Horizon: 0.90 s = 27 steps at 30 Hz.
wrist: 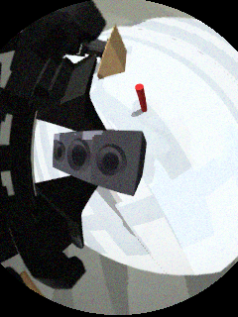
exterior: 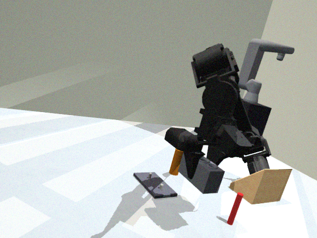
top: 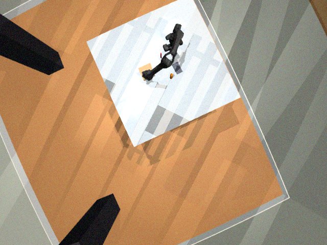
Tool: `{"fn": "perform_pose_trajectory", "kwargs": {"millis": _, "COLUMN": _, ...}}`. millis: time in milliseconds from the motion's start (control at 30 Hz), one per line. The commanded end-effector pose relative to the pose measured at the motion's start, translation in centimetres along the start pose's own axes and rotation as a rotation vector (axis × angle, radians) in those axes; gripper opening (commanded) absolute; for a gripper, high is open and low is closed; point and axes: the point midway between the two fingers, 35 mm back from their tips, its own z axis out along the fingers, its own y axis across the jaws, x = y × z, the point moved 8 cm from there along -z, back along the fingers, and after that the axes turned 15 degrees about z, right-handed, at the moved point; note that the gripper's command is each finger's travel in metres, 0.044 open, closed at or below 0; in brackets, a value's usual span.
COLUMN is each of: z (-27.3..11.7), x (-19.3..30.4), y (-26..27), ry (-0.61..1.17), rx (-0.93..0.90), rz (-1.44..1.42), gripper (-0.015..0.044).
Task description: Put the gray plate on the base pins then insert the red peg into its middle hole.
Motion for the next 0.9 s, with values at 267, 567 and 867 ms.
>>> {"fn": "perform_pose_trajectory", "kwargs": {"millis": 267, "z": -3.7, "x": 0.2, "y": 0.5, "ry": 0.0, "rx": -0.002, "rz": 0.001, "gripper": 0.0}}
{"fn": "perform_pose_trajectory", "kwargs": {"millis": 567, "z": -2.8, "x": 1.9, "y": -0.6, "ry": -0.006, "rx": -0.003, "rz": -0.009, "gripper": 0.0}}
{"fn": "perform_pose_trajectory", "kwargs": {"millis": 867, "z": -1.5, "x": 4.2, "y": -1.9, "ry": -0.011, "rx": -0.003, "rz": -0.021, "gripper": 0.0}}
